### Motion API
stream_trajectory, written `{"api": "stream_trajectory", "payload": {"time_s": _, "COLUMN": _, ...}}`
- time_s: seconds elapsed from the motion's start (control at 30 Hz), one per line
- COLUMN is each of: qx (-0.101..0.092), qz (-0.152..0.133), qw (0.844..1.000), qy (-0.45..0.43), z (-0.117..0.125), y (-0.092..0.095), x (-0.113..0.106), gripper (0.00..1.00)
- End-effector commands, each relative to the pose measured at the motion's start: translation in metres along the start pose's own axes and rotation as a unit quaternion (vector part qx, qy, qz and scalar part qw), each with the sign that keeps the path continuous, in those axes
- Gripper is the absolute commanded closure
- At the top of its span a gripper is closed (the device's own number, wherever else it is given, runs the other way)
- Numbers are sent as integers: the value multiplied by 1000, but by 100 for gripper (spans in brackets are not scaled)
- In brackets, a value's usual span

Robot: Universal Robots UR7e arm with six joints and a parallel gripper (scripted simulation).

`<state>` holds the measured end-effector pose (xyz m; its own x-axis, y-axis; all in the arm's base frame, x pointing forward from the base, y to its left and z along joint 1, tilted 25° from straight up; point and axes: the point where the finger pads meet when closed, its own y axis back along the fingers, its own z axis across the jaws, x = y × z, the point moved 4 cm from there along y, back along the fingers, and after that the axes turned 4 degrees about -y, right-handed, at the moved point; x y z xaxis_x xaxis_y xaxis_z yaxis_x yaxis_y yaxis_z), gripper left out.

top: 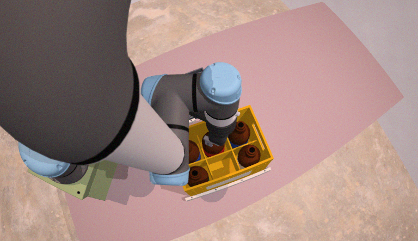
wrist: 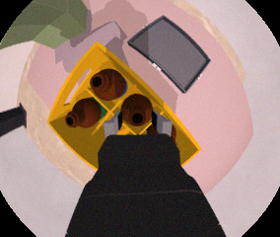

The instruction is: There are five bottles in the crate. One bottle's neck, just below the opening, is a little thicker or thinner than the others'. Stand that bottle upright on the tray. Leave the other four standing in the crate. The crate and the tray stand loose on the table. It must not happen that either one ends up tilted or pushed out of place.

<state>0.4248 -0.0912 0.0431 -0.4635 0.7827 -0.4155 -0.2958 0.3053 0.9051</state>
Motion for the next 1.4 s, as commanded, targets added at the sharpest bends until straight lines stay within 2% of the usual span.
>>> {"api": "stream_trajectory", "payload": {"time_s": 0.0, "qx": 0, "qz": 1, "qw": 1000, "qy": 1, "z": 0, "y": 16, "x": 3, "gripper": 0}}
{"api": "stream_trajectory", "payload": {"time_s": 0.23, "qx": 0, "qz": 0, "qw": 1000, "qy": 1, "z": 0, "y": 39, "x": 2, "gripper": 0}}
{"api": "stream_trajectory", "payload": {"time_s": 0.3, "qx": 0, "qz": 0, "qw": 1000, "qy": 1, "z": 0, "y": 39, "x": 2, "gripper": 0}}
{"api": "stream_trajectory", "payload": {"time_s": 0.63, "qx": -1, "qz": -2, "qw": 1000, "qy": 1, "z": 2, "y": 69, "x": -1, "gripper": 0}}
{"api": "stream_trajectory", "payload": {"time_s": 1.07, "qx": -1, "qz": -1, "qw": 1000, "qy": 1, "z": 1, "y": 77, "x": -1, "gripper": 0}}
{"api": "stream_trajectory", "payload": {"time_s": 1.1, "qx": -1, "qz": -1, "qw": 1000, "qy": 1, "z": 1, "y": 77, "x": -1, "gripper": 100}}
{"api": "stream_trajectory", "payload": {"time_s": 1.37, "qx": 0, "qz": 0, "qw": 1000, "qy": 1, "z": 1, "y": 76, "x": 0, "gripper": 100}}
